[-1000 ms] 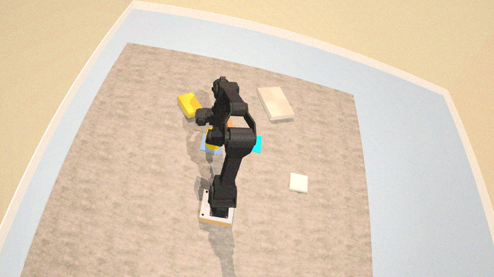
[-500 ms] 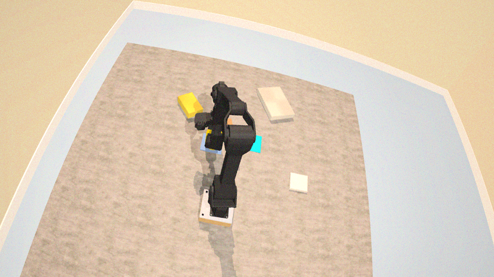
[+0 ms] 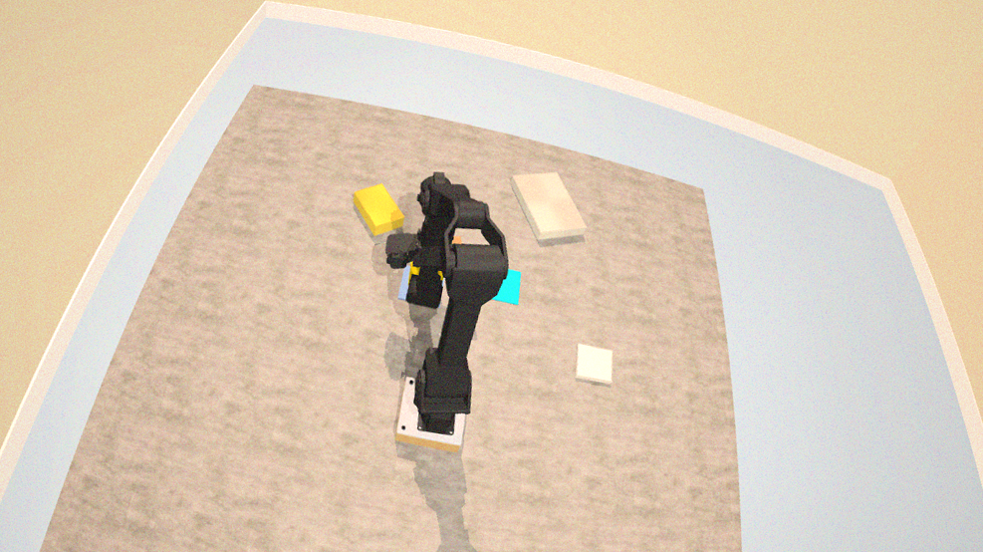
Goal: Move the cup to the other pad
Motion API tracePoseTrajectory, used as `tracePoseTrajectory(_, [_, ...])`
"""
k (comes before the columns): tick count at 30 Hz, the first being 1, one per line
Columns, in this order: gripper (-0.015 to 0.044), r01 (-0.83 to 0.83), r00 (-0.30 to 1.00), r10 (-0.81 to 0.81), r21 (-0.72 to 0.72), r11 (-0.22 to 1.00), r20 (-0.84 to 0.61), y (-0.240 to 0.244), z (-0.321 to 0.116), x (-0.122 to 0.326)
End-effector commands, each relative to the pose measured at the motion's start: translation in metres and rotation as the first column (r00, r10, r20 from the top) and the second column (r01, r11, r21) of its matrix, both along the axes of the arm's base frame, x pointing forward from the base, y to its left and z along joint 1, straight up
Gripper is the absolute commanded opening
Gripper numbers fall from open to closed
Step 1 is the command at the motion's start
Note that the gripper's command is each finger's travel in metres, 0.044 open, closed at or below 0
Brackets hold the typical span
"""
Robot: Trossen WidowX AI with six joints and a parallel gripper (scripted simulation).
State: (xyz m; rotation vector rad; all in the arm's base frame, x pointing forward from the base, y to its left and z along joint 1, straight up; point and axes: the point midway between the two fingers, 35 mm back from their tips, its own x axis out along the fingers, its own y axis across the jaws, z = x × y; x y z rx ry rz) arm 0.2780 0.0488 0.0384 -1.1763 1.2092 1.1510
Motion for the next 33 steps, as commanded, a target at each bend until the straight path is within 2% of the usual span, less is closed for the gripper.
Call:
tracePoseTrajectory(1, [0.0166,-0.004,1.000,0.004,0.005,1.000,-0.006,0.000,-0.004,-0.002])
tracePoseTrajectory(3, [0.0166,-0.004,1.000,0.004,0.005,1.000,-0.006,0.000,-0.004,-0.002])
tracePoseTrajectory(25, [0.0020,0.000,1.000,0.000,0.000,1.000,-0.003,0.000,-0.002,-0.001])
tracePoseTrajectory(26, [0.0000,0.000,1.000,0.000,0.000,1.000,-0.003,0.000,-0.002,-0.001])
tracePoseTrajectory(33, [0.0000,-0.001,1.000,0.001,0.001,1.000,-0.003,0.000,0.012,0.000])
